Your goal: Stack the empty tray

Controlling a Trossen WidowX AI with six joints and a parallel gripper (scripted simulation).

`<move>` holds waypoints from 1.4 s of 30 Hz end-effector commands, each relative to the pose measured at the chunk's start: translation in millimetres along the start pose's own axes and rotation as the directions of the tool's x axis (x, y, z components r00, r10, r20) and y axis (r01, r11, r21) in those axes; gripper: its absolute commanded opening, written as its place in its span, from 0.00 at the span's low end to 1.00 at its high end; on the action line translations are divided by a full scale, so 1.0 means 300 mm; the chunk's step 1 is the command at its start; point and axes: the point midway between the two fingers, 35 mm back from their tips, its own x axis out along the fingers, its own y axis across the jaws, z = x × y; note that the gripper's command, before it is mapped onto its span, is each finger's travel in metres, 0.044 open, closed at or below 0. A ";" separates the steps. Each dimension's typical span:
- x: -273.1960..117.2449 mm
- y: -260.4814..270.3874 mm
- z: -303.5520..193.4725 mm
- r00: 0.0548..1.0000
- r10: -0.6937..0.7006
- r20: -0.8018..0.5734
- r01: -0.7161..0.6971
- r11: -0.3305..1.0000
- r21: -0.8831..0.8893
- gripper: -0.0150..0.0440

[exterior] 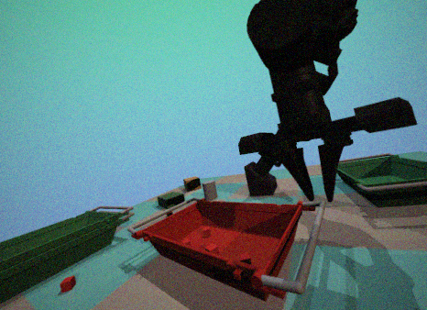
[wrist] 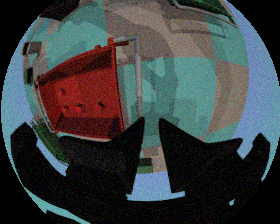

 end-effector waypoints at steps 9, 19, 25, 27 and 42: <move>0.048 0.055 0.017 0.998 0.005 0.064 0.000 0.997 -0.079 0.40; 0.163 0.054 0.022 0.998 0.005 0.063 0.000 0.997 -0.079 0.40; 0.226 0.054 0.031 0.998 0.003 0.064 0.002 0.997 -0.079 0.40; 0.228 0.054 0.031 0.998 0.003 0.064 0.002 0.997 -0.079 0.40; 0.118 0.149 0.016 0.998 0.005 0.064 0.000 0.997 -0.079 0.40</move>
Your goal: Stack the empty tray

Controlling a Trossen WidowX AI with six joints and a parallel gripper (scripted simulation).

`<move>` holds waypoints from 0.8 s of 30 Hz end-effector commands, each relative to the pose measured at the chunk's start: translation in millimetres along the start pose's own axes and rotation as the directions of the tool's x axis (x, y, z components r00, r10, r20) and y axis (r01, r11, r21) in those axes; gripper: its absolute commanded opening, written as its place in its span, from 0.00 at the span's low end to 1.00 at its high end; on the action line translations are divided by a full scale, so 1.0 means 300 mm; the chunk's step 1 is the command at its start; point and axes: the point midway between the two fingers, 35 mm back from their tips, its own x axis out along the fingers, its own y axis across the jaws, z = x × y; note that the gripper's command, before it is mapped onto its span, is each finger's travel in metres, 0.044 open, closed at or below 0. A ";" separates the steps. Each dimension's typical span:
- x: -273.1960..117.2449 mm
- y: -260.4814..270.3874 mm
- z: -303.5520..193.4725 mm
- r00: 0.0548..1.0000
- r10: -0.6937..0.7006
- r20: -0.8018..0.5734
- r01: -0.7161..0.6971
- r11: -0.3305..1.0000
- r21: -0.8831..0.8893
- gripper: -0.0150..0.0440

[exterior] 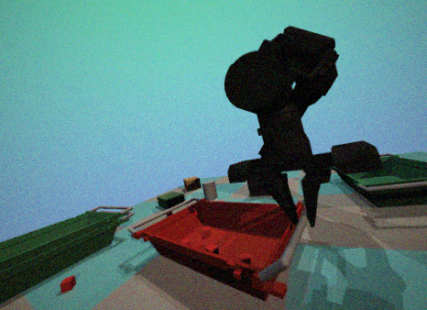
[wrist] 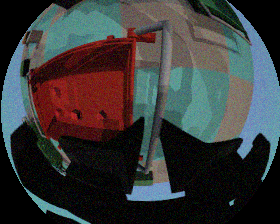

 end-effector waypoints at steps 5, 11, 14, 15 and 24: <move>-0.021 0.089 -0.002 1.000 0.023 0.000 -0.023 1.000 0.007 0.40; 0.002 0.159 -0.002 1.000 0.024 0.001 -0.024 1.000 0.007 0.40; 0.031 0.189 -0.001 1.000 0.024 0.001 -0.024 1.000 0.007 0.40; 0.039 0.197 -0.001 1.000 0.024 0.001 -0.024 1.000 0.007 0.40; -0.085 0.181 -0.007 0.998 0.043 -0.037 -0.042 0.999 0.032 0.40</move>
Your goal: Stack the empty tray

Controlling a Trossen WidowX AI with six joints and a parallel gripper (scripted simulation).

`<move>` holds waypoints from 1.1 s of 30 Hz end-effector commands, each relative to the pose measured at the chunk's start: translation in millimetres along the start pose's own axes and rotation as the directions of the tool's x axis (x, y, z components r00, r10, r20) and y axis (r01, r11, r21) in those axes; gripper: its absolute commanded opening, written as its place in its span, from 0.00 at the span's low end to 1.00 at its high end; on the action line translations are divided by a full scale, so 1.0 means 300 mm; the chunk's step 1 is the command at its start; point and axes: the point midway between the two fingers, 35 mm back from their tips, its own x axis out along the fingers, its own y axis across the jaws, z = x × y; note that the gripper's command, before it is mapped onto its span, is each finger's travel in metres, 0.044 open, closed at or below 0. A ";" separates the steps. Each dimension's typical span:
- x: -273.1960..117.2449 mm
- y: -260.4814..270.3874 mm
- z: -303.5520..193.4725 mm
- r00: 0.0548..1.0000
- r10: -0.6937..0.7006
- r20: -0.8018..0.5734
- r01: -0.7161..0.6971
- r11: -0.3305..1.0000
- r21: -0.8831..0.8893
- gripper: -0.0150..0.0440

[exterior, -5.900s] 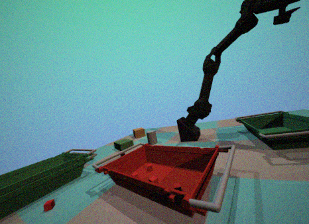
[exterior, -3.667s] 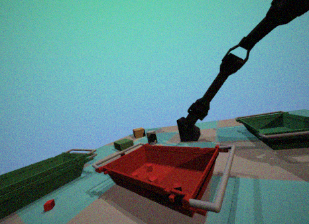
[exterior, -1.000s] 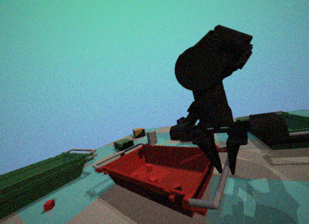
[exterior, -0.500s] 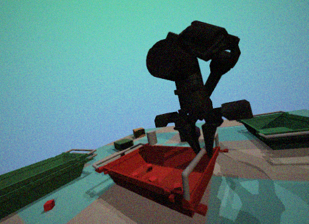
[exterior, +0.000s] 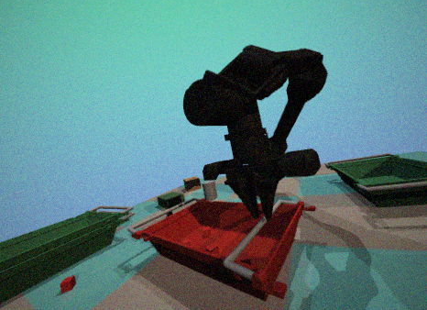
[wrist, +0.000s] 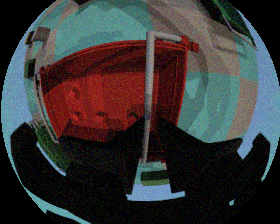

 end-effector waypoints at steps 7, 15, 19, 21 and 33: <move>-0.078 -0.010 -0.008 0.999 0.005 -0.037 -0.005 1.000 0.006 0.40; -0.078 -0.010 -0.008 0.999 0.005 -0.037 -0.005 1.000 0.006 0.40; -0.078 -0.010 -0.008 0.999 0.005 -0.037 -0.005 1.000 0.006 0.40; -0.078 -0.010 -0.008 0.999 0.005 -0.037 -0.005 1.000 0.006 0.40; -0.102 -0.012 -0.010 0.999 0.009 -0.044 -0.008 1.000 0.013 0.40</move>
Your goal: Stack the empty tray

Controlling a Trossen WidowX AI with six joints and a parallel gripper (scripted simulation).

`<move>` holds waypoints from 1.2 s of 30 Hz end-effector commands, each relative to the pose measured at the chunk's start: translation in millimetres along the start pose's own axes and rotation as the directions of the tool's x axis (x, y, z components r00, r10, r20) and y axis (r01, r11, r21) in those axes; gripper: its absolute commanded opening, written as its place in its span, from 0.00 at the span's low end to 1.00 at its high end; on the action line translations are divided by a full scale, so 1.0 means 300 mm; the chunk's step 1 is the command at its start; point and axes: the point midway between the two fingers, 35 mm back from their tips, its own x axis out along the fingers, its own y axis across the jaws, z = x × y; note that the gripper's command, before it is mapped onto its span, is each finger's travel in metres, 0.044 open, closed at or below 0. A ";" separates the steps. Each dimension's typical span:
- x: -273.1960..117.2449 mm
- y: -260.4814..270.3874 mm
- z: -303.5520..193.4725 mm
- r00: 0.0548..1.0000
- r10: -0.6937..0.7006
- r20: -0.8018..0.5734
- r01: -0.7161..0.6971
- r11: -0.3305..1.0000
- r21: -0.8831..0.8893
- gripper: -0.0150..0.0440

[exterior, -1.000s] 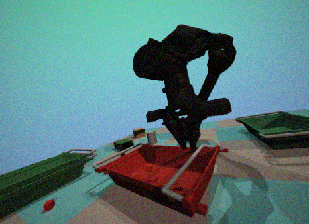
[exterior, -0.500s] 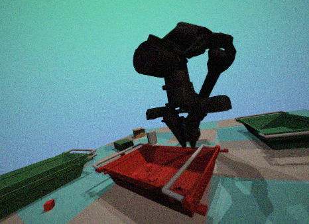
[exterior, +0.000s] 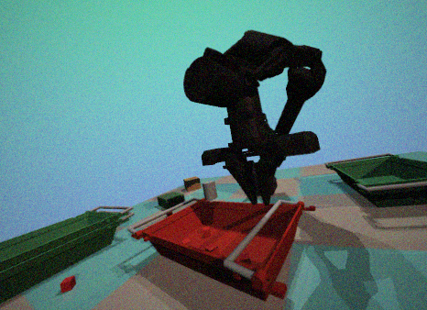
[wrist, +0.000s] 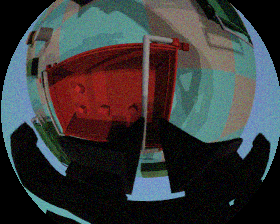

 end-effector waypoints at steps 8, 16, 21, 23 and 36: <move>-0.020 0.164 -0.051 1.000 0.019 0.004 -0.018 0.840 0.542 0.40; -0.025 0.467 -0.097 0.999 0.031 0.016 -0.016 0.004 1.000 0.40; -0.023 0.604 -0.094 0.999 0.028 0.023 -0.009 -0.426 0.905 0.40; -0.021 0.652 -0.090 0.999 0.026 0.026 -0.007 -0.561 0.828 0.40; 0.003 0.931 -0.028 0.999 -0.002 0.044 -0.004 -0.999 0.041 0.40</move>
